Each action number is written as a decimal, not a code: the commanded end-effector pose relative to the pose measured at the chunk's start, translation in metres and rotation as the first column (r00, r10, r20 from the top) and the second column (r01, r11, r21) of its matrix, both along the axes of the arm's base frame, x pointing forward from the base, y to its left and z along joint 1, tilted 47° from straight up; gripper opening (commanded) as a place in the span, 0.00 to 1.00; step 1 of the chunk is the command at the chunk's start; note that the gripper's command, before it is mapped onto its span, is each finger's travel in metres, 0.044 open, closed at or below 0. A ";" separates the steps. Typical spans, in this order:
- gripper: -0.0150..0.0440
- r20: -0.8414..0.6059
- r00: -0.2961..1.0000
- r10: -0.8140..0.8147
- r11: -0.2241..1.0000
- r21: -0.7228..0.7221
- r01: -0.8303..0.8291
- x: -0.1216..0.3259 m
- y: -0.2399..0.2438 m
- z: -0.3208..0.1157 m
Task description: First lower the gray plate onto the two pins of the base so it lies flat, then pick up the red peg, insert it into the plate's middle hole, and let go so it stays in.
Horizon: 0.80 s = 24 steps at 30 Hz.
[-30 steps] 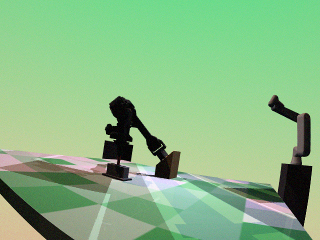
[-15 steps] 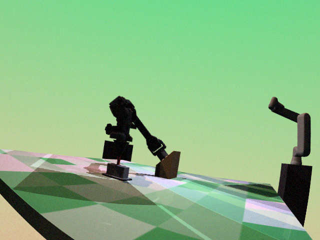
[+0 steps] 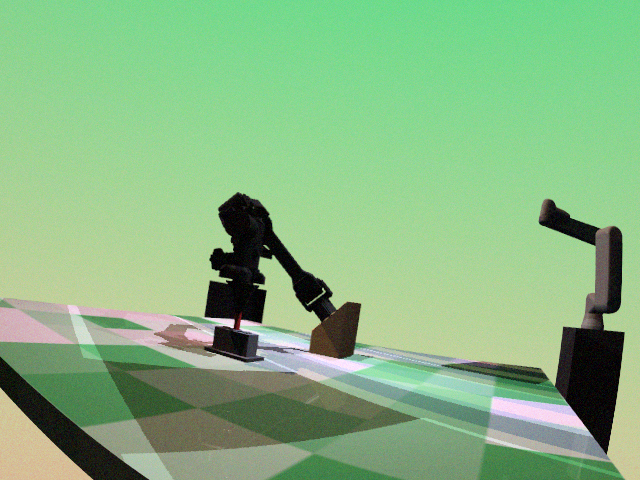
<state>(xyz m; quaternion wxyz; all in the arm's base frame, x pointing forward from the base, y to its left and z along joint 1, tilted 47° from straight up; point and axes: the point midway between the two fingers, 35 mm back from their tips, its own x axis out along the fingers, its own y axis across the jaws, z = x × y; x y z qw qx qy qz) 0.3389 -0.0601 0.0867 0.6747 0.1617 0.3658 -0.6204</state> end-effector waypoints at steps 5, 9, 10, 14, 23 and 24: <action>0.39 0.000 1.000 0.000 1.000 0.000 0.000 0.000 0.000 0.000; 0.51 0.000 1.000 0.000 1.000 0.000 0.000 0.000 0.000 0.000; 0.51 0.000 1.000 0.000 1.000 0.000 0.000 0.000 0.000 0.000; 0.51 0.000 1.000 0.000 1.000 0.000 0.000 0.000 0.000 0.000; 0.51 -0.002 1.000 0.007 1.000 -0.004 -0.007 0.000 0.003 0.002; 0.51 -0.002 1.000 0.008 1.000 -0.005 -0.008 0.000 0.004 0.003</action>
